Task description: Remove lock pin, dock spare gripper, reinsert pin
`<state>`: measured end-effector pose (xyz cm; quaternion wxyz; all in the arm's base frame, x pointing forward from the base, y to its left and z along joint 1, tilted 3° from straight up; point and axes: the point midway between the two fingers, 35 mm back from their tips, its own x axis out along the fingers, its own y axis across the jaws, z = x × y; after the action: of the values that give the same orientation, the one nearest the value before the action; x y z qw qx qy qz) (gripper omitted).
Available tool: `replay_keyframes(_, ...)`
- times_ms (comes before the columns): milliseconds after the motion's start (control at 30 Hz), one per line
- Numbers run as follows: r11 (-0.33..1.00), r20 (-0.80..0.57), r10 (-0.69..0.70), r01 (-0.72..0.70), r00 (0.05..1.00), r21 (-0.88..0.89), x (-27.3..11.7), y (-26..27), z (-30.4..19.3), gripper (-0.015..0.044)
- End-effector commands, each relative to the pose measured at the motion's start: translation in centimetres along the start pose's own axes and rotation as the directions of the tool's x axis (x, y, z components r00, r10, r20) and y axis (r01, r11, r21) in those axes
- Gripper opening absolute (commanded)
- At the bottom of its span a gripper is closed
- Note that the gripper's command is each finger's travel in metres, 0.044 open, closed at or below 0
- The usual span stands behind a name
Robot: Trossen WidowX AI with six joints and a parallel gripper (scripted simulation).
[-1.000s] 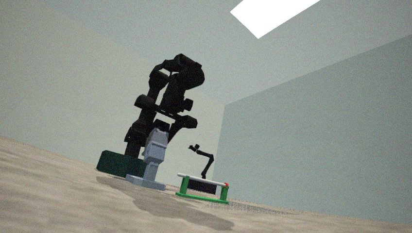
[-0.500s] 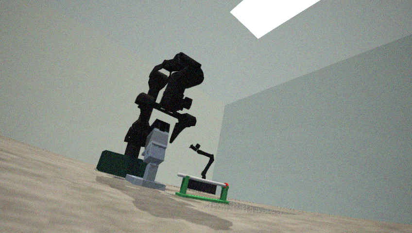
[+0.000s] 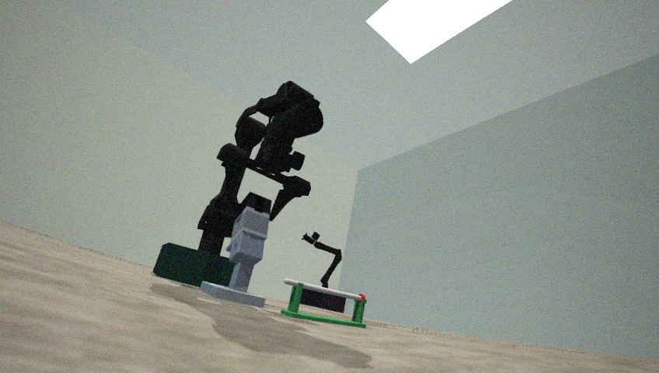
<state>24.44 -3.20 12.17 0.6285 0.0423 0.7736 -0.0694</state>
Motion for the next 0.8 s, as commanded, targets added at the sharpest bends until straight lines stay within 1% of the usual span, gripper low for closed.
replay_keyframes(0, 1.000, 0.004, 0.000, 0.000, 1.000, 0.001, -0.9, 0.0, -0.5, 0.0440)
replay_keyframes(467, 1.000, -0.048, -0.005, 0.004, 0.999, -0.009, -2.5, 0.0, -2.8, 0.0440)
replay_keyframes(767, 1.000, 0.003, -0.001, 0.001, 1.000, -0.009, -3.5, -0.1, -3.5, 0.0440)
